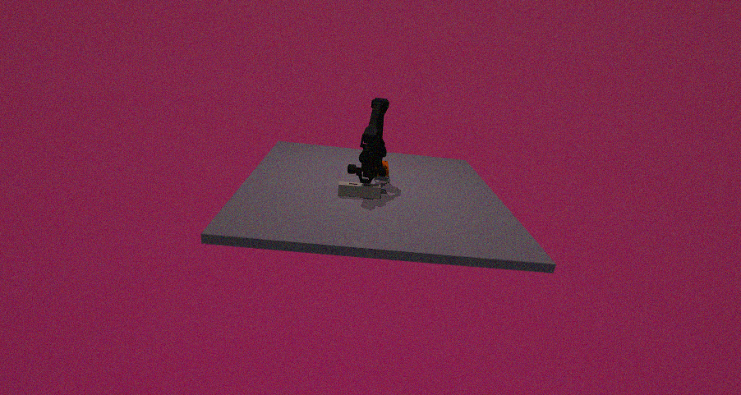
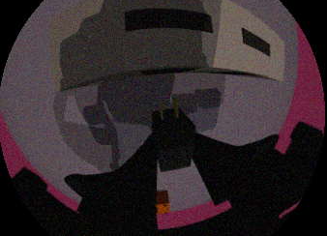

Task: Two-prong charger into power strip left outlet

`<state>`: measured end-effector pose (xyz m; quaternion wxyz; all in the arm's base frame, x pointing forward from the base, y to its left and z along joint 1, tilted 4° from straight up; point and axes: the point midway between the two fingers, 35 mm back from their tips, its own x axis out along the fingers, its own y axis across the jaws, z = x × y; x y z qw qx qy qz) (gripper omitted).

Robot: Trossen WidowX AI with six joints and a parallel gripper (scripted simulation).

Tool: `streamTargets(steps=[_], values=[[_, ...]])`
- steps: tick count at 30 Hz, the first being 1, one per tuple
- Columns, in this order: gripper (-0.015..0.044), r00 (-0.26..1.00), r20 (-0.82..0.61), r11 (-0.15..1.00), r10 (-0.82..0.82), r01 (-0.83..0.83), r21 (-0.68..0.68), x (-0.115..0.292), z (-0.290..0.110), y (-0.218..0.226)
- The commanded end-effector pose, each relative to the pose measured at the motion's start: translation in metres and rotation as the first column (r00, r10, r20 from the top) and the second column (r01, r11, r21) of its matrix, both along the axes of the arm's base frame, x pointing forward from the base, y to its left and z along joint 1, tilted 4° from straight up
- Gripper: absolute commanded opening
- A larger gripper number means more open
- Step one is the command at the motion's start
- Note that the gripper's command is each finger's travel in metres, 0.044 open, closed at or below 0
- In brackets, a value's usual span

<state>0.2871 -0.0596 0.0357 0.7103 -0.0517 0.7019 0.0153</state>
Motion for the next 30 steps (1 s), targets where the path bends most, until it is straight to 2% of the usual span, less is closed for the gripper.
streamTargets(steps=[1,30], values=[[0.0000,1.000,0.004,1.000,-0.011,0.011,0.006,0.0059,0.0009,0.0006],[0.0000,1.000,0.004,1.000,-0.019,0.019,0.006,0.0119,0.0009,0.0021]])
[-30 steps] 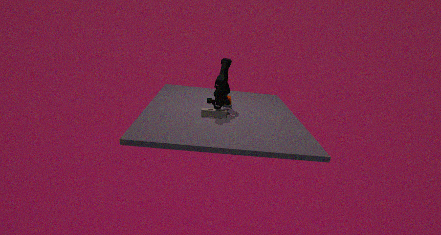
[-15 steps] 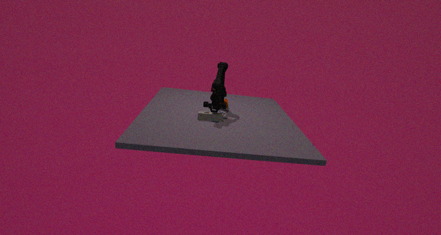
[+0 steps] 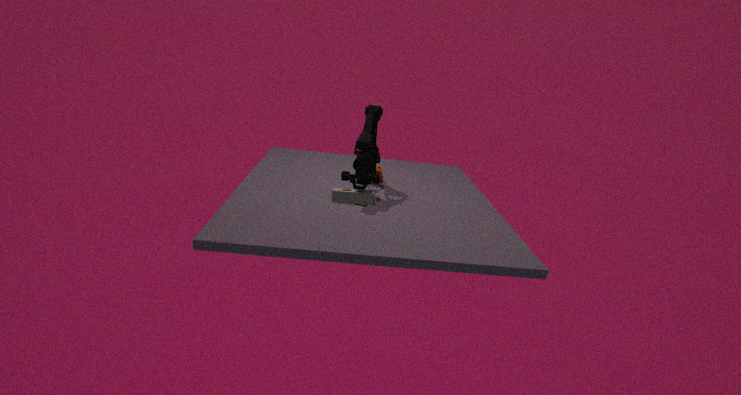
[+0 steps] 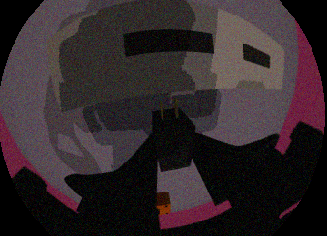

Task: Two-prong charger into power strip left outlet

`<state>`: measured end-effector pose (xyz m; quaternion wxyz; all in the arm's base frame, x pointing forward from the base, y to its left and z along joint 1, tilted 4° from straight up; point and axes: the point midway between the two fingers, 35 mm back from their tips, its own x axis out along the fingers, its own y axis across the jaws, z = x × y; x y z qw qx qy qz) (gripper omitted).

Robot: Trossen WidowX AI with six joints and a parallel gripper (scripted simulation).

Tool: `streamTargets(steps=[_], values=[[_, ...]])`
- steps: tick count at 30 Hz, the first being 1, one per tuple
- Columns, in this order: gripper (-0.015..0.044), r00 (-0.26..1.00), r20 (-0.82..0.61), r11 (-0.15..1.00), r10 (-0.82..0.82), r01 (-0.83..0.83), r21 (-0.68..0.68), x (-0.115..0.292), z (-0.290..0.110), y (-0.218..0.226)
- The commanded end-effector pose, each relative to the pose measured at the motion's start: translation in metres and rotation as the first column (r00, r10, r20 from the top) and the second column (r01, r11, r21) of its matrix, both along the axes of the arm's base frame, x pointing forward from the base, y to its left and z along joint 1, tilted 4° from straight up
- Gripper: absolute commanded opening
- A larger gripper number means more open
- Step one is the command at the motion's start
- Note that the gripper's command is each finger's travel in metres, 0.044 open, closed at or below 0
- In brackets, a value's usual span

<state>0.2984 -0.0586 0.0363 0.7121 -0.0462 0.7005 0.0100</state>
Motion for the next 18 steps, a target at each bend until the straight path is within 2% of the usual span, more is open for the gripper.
streamTargets(steps=[1,18], values=[[0.0000,1.000,0.000,1.000,-0.004,0.004,0.006,0.0009,0.0003,0.0012],[0.0000,1.000,0.000,1.000,-0.004,0.004,0.006,0.0047,0.0011,0.0016]])
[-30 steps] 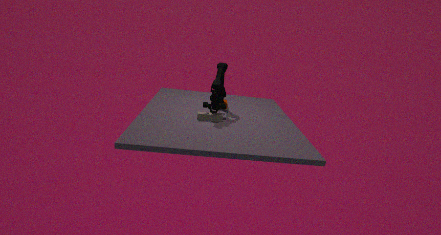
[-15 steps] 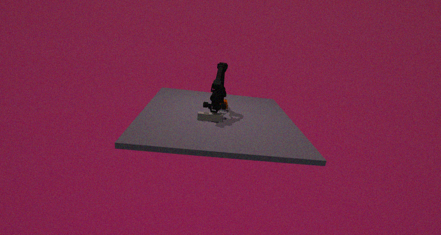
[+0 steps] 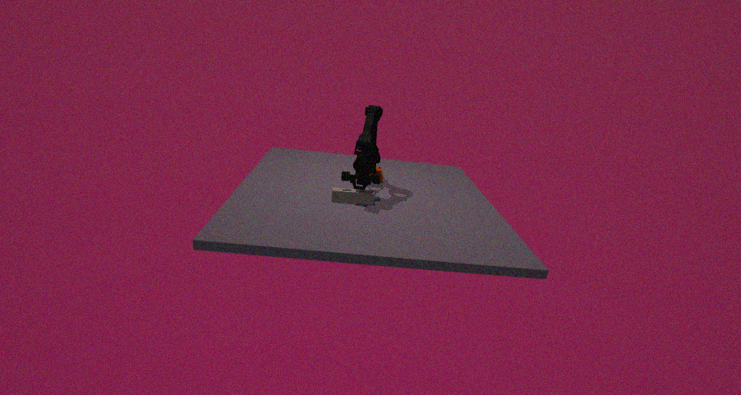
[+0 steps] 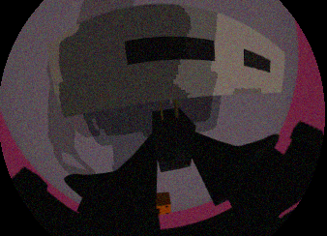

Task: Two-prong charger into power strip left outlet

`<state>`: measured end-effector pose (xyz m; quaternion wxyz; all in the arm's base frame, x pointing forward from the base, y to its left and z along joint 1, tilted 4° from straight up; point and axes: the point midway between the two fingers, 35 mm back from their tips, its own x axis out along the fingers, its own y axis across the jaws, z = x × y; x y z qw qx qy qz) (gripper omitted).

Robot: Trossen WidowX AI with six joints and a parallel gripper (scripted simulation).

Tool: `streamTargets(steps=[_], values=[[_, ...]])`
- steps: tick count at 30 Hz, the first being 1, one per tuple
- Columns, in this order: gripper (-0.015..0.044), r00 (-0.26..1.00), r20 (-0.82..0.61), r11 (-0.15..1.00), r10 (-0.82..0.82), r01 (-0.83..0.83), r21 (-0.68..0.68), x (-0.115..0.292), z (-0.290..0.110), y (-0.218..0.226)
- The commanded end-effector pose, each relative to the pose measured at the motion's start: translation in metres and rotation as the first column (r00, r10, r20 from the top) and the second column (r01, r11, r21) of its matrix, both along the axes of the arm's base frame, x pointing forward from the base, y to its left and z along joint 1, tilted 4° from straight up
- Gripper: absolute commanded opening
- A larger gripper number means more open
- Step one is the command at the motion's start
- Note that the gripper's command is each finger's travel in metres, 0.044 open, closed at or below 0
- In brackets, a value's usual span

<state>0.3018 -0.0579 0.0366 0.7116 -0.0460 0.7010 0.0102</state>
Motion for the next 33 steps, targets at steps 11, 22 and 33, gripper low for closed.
streamTargets(steps=[11,22,33], values=[[0.0000,1.000,0.002,1.000,-0.004,0.004,0.005,0.0036,0.0012,0.0010],[0.0000,1.000,0.002,1.000,-0.004,0.004,0.005,0.0046,0.0012,0.0011],[0.0000,1.000,0.002,1.000,-0.004,0.004,0.005,0.0046,0.0008,0.0013]])
